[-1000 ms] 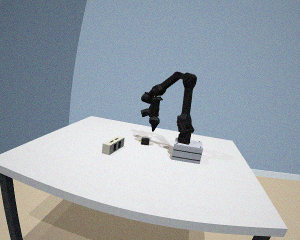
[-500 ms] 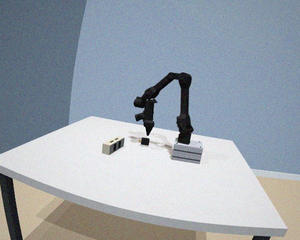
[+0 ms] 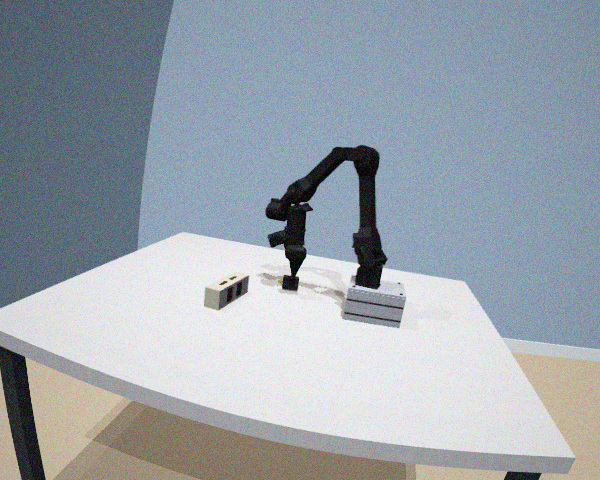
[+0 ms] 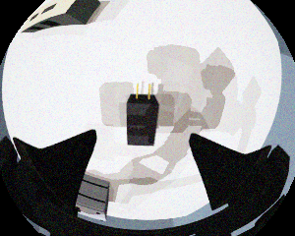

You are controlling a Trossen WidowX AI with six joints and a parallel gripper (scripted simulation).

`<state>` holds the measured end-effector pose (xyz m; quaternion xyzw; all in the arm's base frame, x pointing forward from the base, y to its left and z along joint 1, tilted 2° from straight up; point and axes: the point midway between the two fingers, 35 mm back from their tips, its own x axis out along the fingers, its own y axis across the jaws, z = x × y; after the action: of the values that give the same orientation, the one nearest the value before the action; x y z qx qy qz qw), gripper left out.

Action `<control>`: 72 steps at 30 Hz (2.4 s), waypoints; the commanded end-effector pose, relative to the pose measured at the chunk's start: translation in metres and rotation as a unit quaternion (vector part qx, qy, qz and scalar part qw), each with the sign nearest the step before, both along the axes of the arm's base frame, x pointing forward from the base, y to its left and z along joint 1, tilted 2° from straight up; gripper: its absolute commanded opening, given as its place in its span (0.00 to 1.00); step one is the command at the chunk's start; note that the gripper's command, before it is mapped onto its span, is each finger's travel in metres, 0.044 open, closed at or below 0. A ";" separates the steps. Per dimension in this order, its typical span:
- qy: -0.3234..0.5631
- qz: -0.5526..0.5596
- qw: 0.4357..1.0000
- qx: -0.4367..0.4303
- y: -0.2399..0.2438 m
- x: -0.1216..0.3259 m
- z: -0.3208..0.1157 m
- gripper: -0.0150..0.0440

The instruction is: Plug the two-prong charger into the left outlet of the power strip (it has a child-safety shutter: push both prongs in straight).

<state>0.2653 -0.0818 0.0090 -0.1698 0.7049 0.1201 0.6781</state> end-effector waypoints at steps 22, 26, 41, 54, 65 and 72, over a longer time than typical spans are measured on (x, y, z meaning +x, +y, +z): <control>0.004 -0.002 1.000 0.003 -0.001 0.000 -0.041 1.00; 0.004 -0.002 1.000 0.003 -0.001 0.000 -0.047 1.00; 0.002 -0.002 1.000 0.000 -0.001 0.001 -0.044 0.50; 0.002 -0.002 1.000 0.001 -0.001 0.001 -0.025 0.25; 0.004 -0.002 1.000 0.003 0.002 -0.008 0.010 0.25; 0.002 -0.009 1.000 0.003 0.010 -0.004 0.008 0.25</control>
<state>0.2579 -0.0762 0.0150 -0.1633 0.7109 0.1193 0.6736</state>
